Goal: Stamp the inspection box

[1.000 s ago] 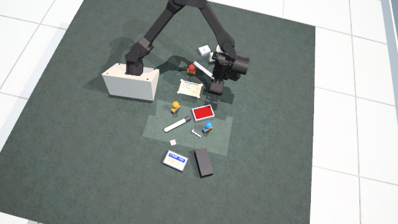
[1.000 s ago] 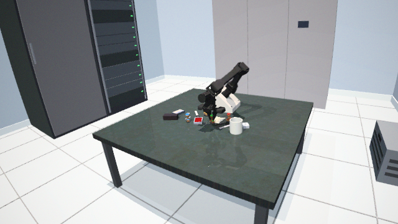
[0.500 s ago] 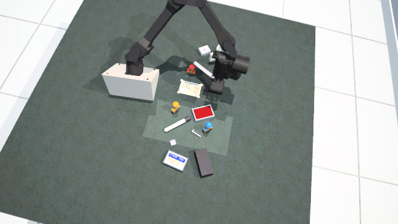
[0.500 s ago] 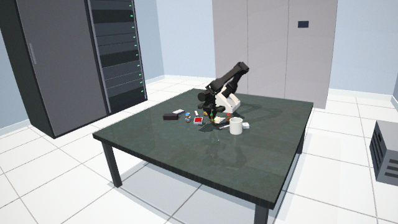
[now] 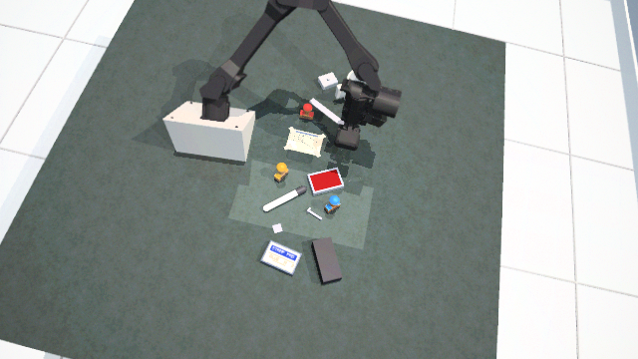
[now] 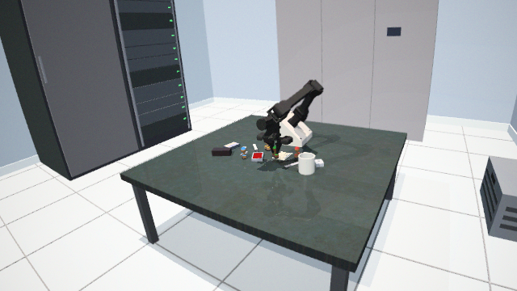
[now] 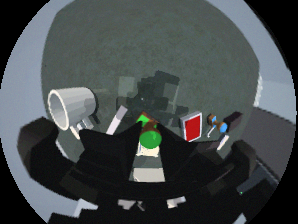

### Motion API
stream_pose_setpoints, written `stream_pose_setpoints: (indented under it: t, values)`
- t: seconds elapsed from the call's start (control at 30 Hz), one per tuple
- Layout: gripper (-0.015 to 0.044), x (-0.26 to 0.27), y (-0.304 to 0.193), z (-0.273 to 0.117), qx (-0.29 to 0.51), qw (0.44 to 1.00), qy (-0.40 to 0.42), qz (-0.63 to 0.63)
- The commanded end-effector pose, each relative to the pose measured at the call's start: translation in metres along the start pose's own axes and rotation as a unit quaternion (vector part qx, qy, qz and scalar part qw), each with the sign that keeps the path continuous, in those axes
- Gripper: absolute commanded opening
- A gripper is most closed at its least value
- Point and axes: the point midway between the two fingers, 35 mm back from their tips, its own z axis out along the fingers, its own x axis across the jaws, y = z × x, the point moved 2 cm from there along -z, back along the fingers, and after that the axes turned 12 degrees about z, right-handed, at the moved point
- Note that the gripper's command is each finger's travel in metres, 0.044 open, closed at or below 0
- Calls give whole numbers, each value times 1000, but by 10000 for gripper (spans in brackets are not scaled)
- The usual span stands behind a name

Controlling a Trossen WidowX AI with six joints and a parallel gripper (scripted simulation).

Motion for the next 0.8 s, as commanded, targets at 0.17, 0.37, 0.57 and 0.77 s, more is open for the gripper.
stream_pose_setpoints:
  t: [0.17, 0.37, 0.57, 0.77]
  values:
    - [0, 0, 1, -5, -1, 1000, -2, -4]
    - [0, 0, 1, -8, -1, 1000, -2, -4]
    - [0, 0, 0, -11, -1, 1000, -2, -4]
    - [0, 0, 0, -14, -1, 1000, -1, -4]
